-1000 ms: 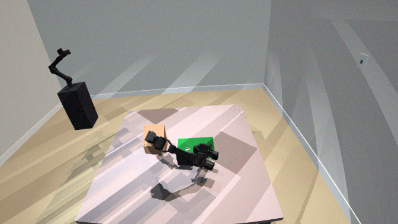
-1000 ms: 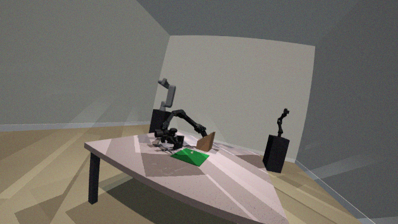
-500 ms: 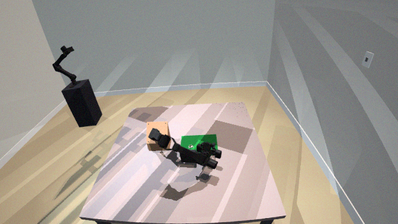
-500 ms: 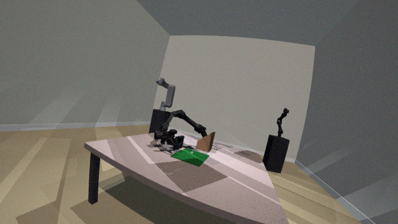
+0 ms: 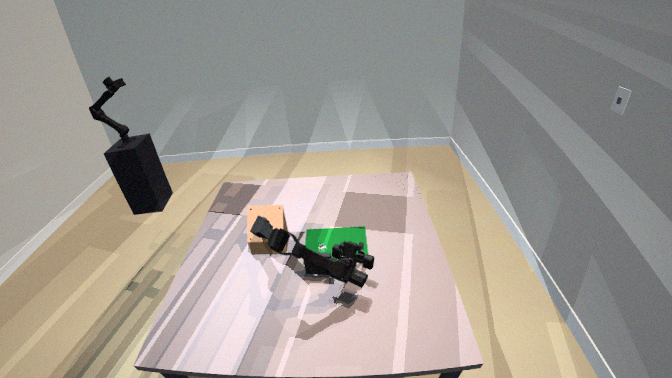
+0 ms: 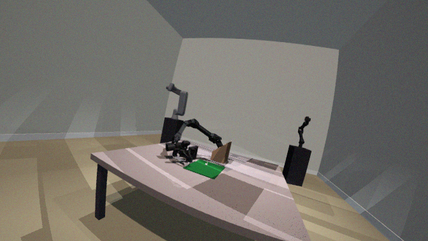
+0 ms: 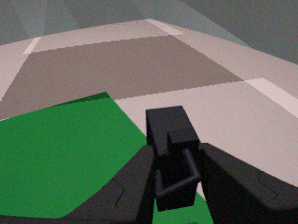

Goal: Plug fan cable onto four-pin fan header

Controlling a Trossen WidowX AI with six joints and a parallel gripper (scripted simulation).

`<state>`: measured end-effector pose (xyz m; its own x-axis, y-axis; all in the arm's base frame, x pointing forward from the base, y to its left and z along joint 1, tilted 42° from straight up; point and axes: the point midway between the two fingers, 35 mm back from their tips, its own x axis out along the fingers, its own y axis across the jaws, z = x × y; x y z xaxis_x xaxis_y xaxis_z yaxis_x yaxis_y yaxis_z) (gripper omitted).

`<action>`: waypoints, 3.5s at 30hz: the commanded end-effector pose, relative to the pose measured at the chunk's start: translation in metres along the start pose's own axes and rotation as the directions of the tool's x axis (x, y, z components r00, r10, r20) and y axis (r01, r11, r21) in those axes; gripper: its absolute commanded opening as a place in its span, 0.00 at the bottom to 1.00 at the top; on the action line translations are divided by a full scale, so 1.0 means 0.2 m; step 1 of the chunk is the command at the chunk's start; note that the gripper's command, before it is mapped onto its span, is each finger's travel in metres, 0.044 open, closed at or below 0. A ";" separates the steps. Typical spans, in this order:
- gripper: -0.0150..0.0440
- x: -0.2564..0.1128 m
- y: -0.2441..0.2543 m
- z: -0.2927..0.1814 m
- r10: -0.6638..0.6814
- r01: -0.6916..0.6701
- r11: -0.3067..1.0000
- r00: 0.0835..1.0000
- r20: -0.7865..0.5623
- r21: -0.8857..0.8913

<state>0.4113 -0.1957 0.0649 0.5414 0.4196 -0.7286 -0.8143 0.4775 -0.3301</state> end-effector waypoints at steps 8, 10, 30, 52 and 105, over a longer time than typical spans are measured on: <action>0.25 0.02 0.00 -0.05 0.000 0.000 1.000 1.000 0.005 -0.003; 0.25 0.02 0.00 -0.05 0.000 0.000 1.000 1.000 0.005 -0.003; 0.25 0.03 0.00 -0.13 0.001 -0.001 1.000 1.000 0.005 -0.003; 0.25 0.05 0.00 -0.21 0.001 -0.001 1.000 1.000 0.004 -0.003; 0.48 0.04 0.00 -0.21 0.002 -0.002 1.000 1.000 -0.001 0.000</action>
<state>0.4071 -0.2237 0.0338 0.5397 0.4201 -0.7295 -0.8154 0.4764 -0.3289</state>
